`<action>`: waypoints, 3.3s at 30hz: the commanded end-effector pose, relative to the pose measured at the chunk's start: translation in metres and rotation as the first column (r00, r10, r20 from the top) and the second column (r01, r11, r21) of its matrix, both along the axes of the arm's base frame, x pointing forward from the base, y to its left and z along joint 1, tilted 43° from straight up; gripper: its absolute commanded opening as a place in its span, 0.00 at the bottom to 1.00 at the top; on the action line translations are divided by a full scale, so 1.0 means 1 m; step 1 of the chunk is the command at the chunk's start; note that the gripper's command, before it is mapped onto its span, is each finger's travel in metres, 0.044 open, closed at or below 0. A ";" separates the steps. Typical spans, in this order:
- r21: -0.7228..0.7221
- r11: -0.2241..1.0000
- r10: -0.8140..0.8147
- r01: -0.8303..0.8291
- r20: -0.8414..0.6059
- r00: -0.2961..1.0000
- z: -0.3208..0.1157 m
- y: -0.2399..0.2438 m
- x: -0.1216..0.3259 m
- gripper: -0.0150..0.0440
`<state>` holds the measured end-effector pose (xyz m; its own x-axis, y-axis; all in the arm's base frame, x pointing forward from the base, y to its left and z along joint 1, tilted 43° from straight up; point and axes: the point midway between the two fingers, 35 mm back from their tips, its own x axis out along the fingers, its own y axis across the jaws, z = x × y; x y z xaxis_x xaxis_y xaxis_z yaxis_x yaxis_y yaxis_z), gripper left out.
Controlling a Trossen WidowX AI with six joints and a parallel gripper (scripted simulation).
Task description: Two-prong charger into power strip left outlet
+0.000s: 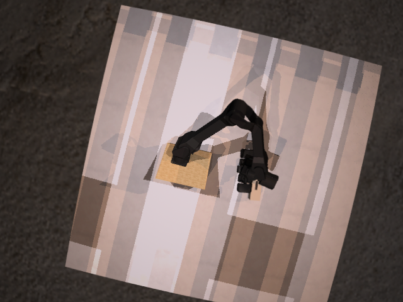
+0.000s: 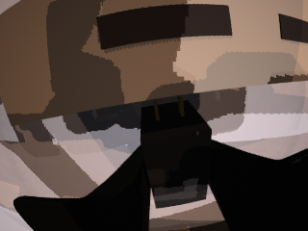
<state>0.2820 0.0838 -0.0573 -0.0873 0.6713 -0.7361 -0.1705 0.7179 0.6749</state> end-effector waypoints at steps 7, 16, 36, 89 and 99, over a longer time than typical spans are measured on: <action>0.003 1.000 -0.003 0.003 -0.004 1.000 0.001 0.001 0.001 0.25; 0.003 1.000 -0.003 0.003 -0.003 1.000 0.001 0.001 0.004 0.25; 0.003 1.000 -0.003 0.003 -0.003 1.000 0.002 0.002 0.010 0.25; 0.003 1.000 -0.003 0.003 -0.002 1.000 0.004 0.005 0.030 0.25; 0.003 1.000 -0.003 0.003 -0.002 1.000 0.005 0.005 0.034 0.25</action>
